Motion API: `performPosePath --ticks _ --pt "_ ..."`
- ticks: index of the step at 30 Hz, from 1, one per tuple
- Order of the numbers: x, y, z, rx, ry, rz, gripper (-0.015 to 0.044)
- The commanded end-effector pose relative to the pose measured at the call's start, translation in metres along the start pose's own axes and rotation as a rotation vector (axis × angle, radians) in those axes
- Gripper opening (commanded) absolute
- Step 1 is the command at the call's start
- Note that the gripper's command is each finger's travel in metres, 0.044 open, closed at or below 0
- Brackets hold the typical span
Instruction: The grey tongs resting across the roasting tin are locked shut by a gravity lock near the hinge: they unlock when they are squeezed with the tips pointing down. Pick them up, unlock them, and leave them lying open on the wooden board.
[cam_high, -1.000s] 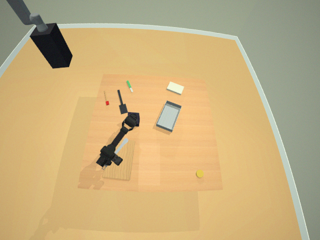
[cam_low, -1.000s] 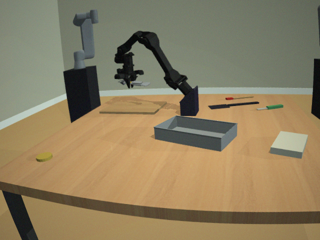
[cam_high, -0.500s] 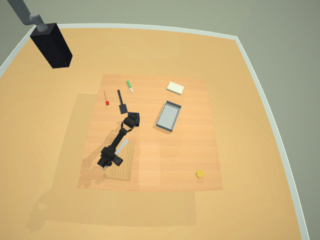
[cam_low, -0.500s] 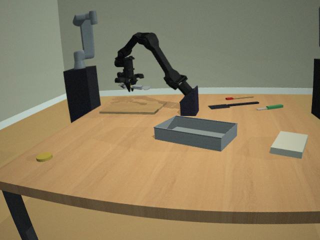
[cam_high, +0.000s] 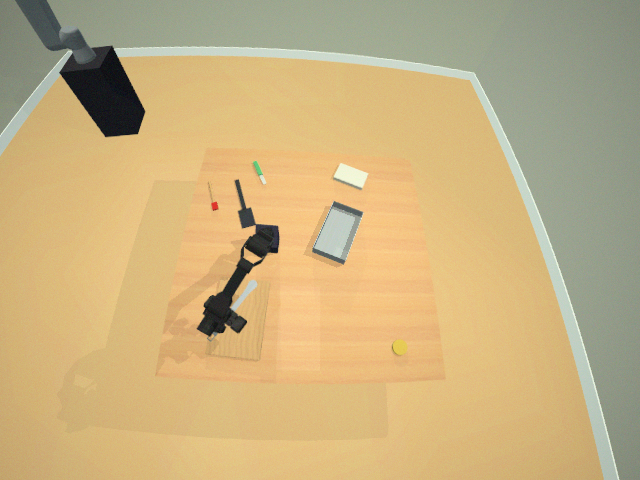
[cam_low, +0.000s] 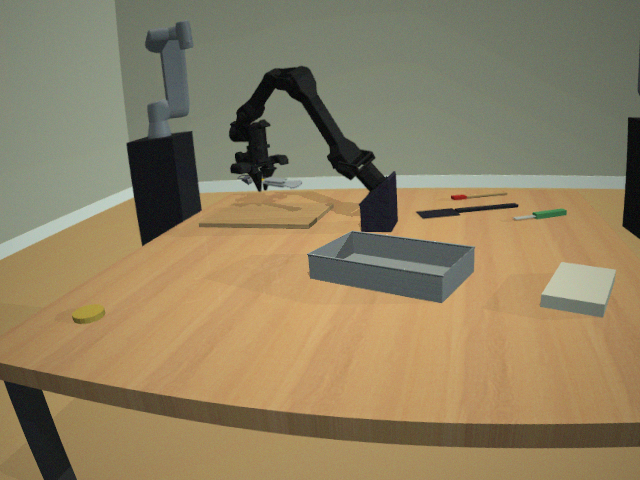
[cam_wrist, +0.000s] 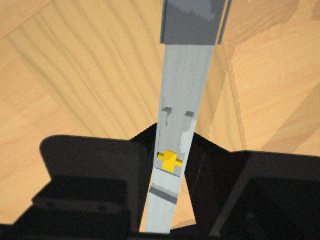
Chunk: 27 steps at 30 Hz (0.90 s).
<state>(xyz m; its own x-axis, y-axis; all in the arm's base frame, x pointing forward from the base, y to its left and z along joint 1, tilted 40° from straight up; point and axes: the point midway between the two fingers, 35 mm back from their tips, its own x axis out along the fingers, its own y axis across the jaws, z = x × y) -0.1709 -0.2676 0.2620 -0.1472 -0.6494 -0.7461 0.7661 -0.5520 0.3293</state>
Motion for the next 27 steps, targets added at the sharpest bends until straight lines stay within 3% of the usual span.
performPosePath --ticks 1,22,27 --pt "0.006 0.000 0.000 0.004 -0.002 -0.003 -0.0150" --pt "0.034 0.001 -0.003 0.005 -0.002 -0.001 -0.0150" --pt "0.033 0.001 -0.003 0.001 0.001 0.001 -0.0019"
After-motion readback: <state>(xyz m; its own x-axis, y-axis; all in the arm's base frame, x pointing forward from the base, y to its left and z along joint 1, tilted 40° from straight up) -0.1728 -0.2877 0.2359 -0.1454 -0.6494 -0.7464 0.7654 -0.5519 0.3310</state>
